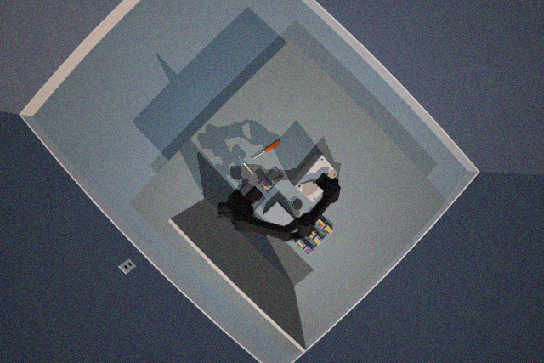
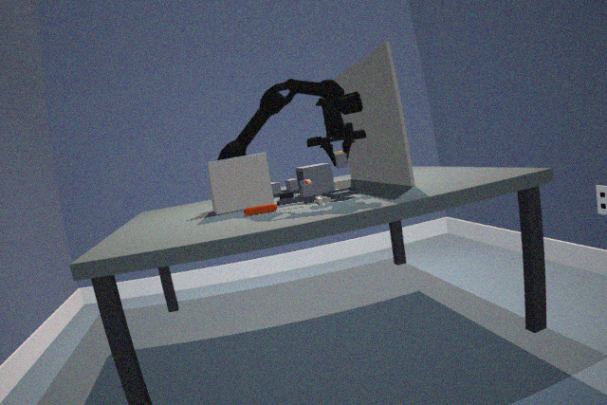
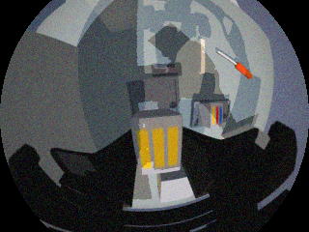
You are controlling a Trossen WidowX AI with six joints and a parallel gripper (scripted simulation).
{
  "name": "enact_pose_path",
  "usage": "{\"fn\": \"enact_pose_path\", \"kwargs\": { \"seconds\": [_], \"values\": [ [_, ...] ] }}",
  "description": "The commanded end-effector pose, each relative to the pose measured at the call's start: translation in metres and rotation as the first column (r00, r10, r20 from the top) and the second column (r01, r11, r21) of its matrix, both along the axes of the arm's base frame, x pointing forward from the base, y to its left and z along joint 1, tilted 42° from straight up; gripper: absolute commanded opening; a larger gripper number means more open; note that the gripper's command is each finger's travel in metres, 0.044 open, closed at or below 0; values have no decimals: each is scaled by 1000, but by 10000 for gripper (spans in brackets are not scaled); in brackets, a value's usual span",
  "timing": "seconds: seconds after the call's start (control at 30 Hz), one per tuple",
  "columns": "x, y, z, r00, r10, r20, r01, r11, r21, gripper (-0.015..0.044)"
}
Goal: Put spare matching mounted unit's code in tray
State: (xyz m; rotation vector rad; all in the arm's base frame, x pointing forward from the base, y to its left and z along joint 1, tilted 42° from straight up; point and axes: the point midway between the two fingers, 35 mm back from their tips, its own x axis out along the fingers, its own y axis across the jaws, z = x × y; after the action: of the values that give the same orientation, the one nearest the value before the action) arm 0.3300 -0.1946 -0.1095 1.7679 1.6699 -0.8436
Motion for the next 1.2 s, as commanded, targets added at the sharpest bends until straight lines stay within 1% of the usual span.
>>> {"fn": "enact_pose_path", "kwargs": {
  "seconds": [0.0, 1.17],
  "values": [
    [-1, 3, -3, 1000, -5, -3, 5, 1000, 6, 0],
    [-1, 23, -24, 1000, -4, -2, 4, 1000, 7, 0]
  ]
}}
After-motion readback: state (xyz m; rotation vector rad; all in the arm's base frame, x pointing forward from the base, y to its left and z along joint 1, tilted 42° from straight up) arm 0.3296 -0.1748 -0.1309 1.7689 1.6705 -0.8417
